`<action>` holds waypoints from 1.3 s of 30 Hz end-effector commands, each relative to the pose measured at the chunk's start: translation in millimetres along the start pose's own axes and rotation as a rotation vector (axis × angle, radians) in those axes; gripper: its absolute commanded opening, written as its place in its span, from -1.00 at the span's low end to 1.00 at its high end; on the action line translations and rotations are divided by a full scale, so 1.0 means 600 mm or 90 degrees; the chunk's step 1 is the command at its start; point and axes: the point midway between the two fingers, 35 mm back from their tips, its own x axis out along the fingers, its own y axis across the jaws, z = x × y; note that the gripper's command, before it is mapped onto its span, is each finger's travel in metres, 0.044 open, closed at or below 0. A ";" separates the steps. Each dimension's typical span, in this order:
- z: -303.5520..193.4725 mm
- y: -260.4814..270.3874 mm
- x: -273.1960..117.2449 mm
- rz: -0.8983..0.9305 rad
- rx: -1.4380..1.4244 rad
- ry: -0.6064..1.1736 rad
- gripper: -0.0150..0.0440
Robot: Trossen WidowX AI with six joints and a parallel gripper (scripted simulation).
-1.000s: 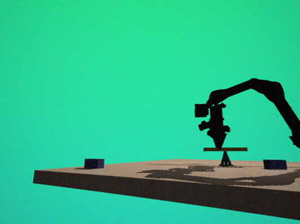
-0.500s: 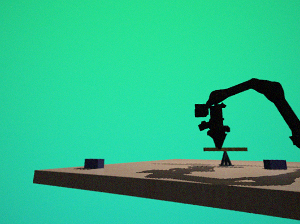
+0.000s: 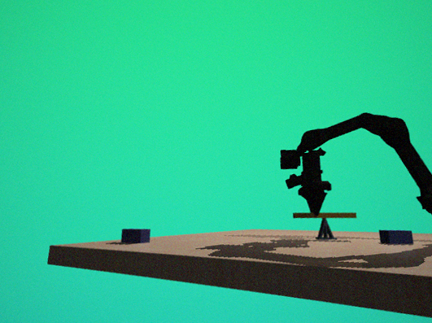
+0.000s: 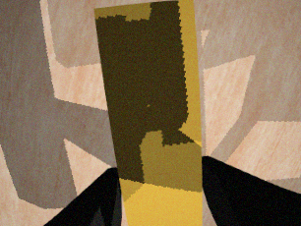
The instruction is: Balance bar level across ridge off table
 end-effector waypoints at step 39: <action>0.000 0.000 -0.153 -0.004 0.000 -0.031 1.00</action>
